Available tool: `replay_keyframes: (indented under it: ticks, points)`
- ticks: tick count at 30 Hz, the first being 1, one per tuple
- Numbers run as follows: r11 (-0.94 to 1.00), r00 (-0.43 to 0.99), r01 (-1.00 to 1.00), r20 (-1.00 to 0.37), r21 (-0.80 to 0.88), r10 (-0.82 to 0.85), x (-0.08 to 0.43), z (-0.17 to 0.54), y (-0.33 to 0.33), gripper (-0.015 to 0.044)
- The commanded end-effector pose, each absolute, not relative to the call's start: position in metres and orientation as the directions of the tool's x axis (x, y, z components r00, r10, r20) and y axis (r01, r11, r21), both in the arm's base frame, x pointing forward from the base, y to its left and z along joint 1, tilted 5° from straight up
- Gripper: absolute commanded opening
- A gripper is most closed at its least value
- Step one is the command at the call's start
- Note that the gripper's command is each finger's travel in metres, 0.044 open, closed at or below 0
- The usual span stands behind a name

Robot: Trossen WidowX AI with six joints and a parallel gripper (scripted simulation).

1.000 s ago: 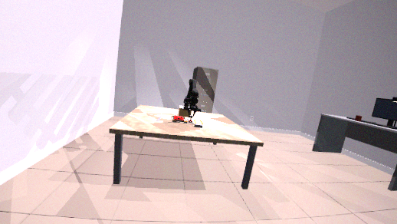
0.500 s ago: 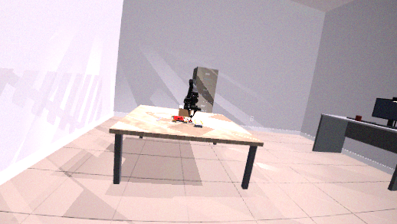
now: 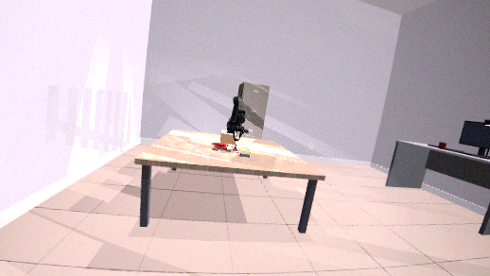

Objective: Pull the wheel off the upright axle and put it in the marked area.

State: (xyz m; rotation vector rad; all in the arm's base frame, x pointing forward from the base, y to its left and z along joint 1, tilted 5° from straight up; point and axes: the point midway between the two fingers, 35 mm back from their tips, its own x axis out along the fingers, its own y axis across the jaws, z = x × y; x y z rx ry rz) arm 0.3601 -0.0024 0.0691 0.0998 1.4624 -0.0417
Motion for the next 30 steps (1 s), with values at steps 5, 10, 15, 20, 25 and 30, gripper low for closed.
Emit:
replay_keyframes:
  ticks: [5, 10, 15, 20, 25, 30]
  points:
    - [0.995, 0.108, 0.089, -0.994, 0.043, 0.033, 0.356, 0.070, 0.011, 0.0000]
    - [0.995, 0.107, 0.090, -0.994, 0.044, 0.035, 0.350, 0.071, 0.030, 0.0000]
    - [0.995, 0.107, 0.090, -0.994, 0.046, 0.036, 0.342, 0.072, 0.049, 0.0000]
    - [0.995, 0.106, 0.090, -0.994, 0.047, 0.038, 0.333, 0.073, 0.066, 0.0000]
    - [0.995, 0.106, 0.091, -0.994, 0.049, 0.039, 0.324, 0.074, 0.083, 0.0000]
    - [0.995, 0.106, 0.091, -0.994, 0.051, 0.041, 0.314, 0.074, 0.099, 0.0000]
